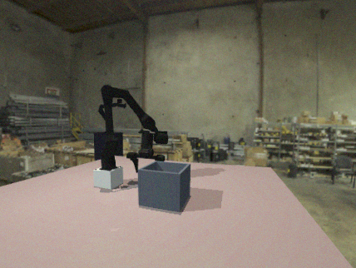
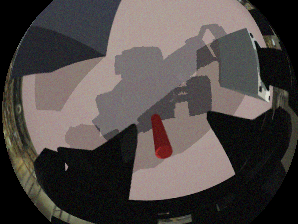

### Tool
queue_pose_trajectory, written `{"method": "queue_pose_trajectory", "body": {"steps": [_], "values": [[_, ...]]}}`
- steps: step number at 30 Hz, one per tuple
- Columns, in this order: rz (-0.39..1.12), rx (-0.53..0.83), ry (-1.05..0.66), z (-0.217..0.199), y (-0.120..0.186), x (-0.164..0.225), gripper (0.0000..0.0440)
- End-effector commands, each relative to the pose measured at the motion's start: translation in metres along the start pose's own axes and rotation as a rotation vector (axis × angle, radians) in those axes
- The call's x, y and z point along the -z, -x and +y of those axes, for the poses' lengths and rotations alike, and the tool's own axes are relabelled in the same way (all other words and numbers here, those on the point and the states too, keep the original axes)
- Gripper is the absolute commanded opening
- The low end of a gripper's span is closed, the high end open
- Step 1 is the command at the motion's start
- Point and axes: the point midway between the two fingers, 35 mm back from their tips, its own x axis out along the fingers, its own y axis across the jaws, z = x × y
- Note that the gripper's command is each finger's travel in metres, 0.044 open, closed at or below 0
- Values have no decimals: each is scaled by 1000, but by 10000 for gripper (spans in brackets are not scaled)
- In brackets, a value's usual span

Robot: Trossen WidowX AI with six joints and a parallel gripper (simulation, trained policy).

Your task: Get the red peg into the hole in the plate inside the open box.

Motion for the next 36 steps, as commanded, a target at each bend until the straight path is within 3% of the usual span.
{"method": "queue_pose_trajectory", "body": {"steps": [1,16,36], "values": [[-12,4,-13,-1,-11,-1,364],[21,-37,31,21,-31,17,0],[93,-194,-10,60,16,30,0]]}}
